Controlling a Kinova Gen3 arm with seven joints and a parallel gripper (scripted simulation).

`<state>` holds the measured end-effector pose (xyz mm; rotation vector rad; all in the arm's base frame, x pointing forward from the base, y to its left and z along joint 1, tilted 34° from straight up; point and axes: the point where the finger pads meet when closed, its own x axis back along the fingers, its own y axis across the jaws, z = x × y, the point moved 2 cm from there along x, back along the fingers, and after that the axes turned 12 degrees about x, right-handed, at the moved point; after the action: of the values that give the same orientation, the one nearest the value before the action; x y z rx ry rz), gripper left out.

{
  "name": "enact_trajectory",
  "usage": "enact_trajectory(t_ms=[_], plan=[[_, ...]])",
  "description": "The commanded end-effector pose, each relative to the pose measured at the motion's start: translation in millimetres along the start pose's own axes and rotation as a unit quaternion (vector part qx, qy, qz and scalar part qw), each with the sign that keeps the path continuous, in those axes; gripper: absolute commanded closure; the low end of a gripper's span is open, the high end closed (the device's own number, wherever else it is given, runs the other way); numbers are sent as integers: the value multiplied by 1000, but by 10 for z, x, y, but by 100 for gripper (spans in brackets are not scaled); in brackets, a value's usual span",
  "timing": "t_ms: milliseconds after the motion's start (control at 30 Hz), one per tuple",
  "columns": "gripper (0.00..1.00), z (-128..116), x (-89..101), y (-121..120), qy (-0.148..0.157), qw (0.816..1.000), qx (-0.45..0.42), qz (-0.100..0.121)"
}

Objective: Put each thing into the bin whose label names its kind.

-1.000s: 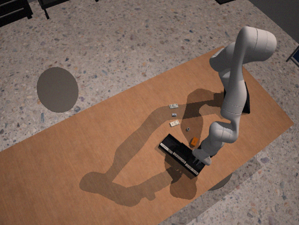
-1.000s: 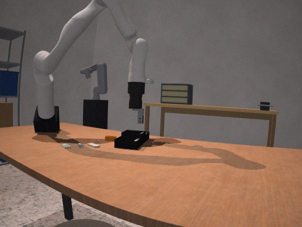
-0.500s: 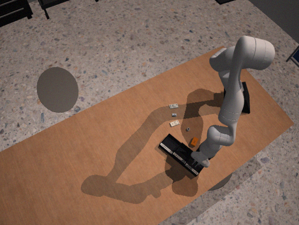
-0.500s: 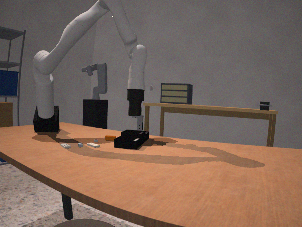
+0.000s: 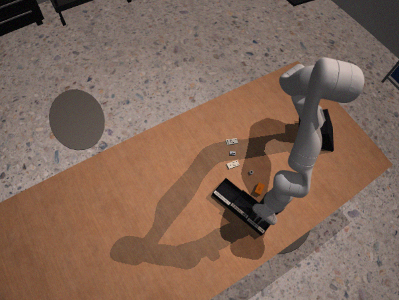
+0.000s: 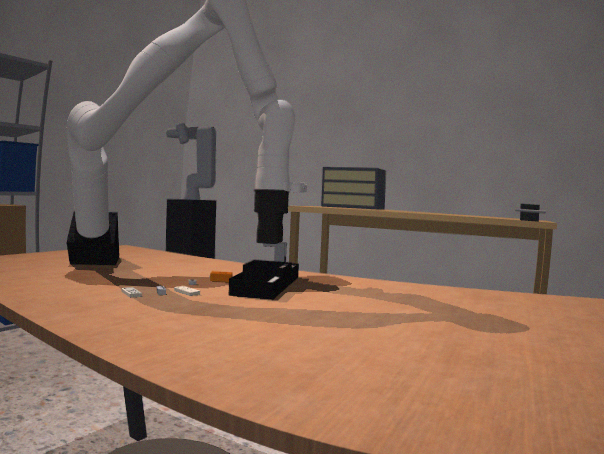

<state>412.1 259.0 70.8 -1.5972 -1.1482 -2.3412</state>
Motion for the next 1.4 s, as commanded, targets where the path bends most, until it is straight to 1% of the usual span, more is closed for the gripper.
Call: enact_trajectory(t_ms=[0,1367], plan=[[69,-3,-6,-2,0,1000,-2,1],[69,-18,6,-1,-3,1000,-8,2]])
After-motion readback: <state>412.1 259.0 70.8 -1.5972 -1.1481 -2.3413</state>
